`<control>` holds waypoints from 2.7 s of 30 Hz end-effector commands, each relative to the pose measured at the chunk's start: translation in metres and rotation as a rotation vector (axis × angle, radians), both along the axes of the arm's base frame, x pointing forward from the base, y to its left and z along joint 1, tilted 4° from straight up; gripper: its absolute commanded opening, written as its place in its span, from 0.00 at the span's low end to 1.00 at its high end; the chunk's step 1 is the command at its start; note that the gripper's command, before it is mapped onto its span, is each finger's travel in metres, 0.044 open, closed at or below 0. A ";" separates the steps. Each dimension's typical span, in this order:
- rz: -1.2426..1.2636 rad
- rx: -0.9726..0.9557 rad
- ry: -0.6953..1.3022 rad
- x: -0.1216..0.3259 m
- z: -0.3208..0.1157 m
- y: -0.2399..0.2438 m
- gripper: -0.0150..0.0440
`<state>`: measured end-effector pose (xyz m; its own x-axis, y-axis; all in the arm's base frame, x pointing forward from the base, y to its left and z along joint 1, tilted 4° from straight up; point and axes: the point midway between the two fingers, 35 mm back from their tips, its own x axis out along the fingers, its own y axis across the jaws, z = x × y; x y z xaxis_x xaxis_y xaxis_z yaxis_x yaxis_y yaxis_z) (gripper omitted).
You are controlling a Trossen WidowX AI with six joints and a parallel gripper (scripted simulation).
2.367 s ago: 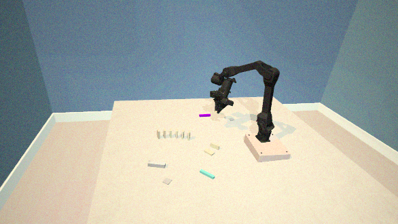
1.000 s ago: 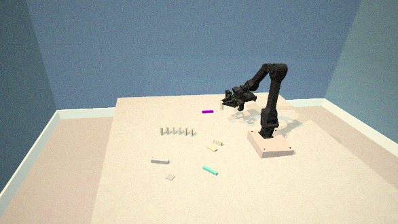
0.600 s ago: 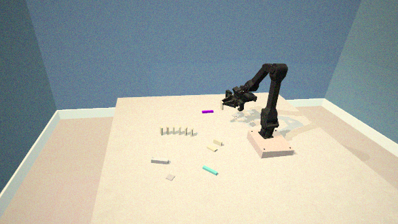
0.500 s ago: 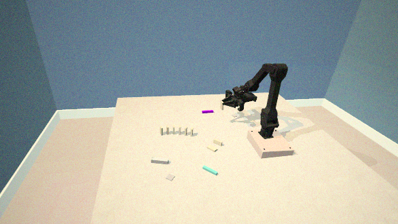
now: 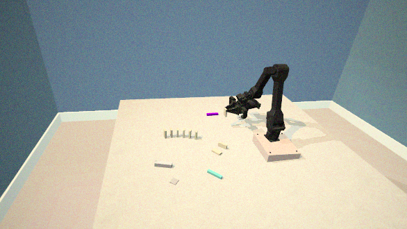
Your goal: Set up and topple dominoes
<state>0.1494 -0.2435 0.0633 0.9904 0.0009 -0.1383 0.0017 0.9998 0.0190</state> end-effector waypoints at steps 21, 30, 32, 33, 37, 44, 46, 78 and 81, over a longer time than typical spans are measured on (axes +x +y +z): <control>0.000 0.028 0.001 0.002 -0.074 0.011 0.44; 0.000 0.028 0.001 0.002 -0.074 0.011 0.44; 0.000 0.028 0.001 0.002 -0.074 0.011 0.52; 0.000 0.028 0.001 0.002 -0.074 0.011 0.57; 0.000 0.028 0.001 0.002 -0.074 0.011 0.75; 0.000 0.028 0.001 0.002 -0.074 0.011 1.00; 0.000 0.027 0.001 0.002 -0.072 0.010 1.00; 0.037 0.013 1.459 0.035 0.015 0.006 1.00; 0.037 0.013 1.459 0.035 0.015 0.006 1.00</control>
<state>0.1876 -0.2365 0.0595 0.0627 0.1000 -0.9930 0.0000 0.9950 0.1002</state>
